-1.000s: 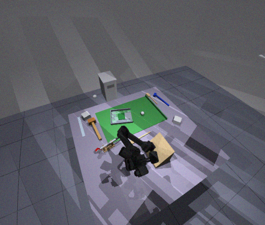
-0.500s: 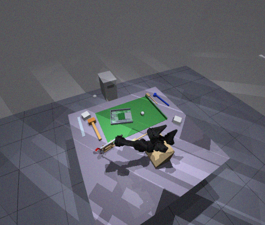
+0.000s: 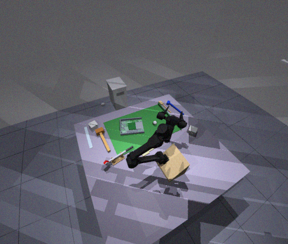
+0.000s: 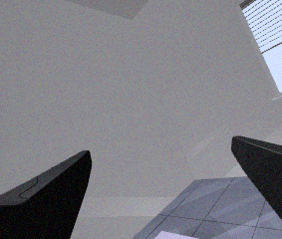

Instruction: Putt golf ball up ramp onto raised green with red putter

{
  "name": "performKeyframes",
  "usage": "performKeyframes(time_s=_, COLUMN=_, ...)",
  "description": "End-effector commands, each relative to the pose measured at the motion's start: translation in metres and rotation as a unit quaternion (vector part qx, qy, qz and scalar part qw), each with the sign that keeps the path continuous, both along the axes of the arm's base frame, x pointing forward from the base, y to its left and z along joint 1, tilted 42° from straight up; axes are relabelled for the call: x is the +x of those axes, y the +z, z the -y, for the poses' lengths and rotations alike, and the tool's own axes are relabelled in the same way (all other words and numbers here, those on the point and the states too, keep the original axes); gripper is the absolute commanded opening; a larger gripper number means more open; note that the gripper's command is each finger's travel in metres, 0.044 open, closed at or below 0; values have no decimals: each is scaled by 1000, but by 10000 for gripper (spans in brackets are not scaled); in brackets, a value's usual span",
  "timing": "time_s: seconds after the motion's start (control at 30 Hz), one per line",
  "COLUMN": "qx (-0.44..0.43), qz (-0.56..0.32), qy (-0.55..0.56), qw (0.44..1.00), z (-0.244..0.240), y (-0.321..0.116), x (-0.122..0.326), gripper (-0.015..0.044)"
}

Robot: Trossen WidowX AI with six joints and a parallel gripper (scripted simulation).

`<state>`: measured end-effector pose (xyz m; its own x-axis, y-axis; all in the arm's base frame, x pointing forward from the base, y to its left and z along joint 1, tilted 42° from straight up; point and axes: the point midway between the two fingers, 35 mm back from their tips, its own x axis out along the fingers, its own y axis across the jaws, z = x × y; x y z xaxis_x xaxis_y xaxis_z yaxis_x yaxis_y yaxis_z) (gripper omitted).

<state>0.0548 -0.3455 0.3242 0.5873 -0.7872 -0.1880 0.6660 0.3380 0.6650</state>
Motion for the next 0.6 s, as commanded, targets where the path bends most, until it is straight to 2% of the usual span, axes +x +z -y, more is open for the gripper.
performKeyframes(time_s=0.0, qx=-17, qz=-70, qy=118, qw=990, z=-15, y=-17, x=60, gripper=440)
performKeyframes(time_s=0.13, qx=-48, qz=-135, qy=245, qw=959, z=-44, y=-35, x=119, gripper=440)
performKeyframes(time_s=0.27, qx=-89, qz=-190, qy=375, qw=903, z=-86, y=-56, x=170, gripper=440)
performKeyframes(time_s=0.4, qx=-141, qz=-230, qy=504, qw=820, z=-140, y=-76, x=211, gripper=440)
performKeyframes(time_s=0.57, qx=-217, qz=-249, qy=650, qw=685, z=-218, y=-98, x=242, gripper=440)
